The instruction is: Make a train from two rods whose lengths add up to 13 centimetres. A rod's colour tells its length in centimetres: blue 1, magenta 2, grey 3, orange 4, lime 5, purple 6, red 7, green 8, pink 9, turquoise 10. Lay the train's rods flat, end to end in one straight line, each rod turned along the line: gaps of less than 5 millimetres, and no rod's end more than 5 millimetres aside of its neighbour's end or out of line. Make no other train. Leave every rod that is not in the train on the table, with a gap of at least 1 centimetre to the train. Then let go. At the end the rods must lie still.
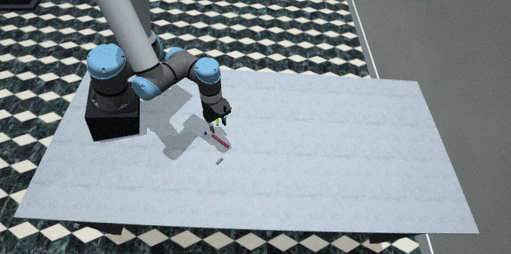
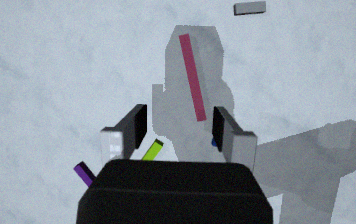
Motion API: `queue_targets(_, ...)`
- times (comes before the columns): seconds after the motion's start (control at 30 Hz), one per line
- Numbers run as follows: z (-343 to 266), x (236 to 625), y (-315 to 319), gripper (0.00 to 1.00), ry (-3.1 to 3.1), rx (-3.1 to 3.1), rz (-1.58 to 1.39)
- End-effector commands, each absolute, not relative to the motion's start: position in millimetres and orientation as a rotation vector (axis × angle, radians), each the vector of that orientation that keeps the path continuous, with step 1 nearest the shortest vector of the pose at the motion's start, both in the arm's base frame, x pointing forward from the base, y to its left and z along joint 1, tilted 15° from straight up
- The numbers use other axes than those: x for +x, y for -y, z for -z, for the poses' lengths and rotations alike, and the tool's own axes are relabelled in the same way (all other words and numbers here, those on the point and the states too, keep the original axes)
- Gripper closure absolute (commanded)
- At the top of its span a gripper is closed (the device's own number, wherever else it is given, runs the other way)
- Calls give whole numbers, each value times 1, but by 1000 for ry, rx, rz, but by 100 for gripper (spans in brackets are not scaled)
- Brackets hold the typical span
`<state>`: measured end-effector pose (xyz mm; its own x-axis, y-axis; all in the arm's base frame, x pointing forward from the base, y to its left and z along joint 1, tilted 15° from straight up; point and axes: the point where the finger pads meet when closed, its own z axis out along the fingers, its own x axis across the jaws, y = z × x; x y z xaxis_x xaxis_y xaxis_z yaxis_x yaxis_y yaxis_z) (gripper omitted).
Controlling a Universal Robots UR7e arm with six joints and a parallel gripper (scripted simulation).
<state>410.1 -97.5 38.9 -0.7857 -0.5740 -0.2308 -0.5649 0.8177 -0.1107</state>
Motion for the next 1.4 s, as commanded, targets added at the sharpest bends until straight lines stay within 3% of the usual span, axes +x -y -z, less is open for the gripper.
queue_targets(0.0,-39,412,106,0,-2711,-983,68)
queue_targets(0.77,-37,415,124,0,-2620,-1210,101)
queue_targets(0.8,-37,415,124,46,-2620,-1210,101)
queue_targets(1.37,-37,415,124,46,-2620,-1210,101)
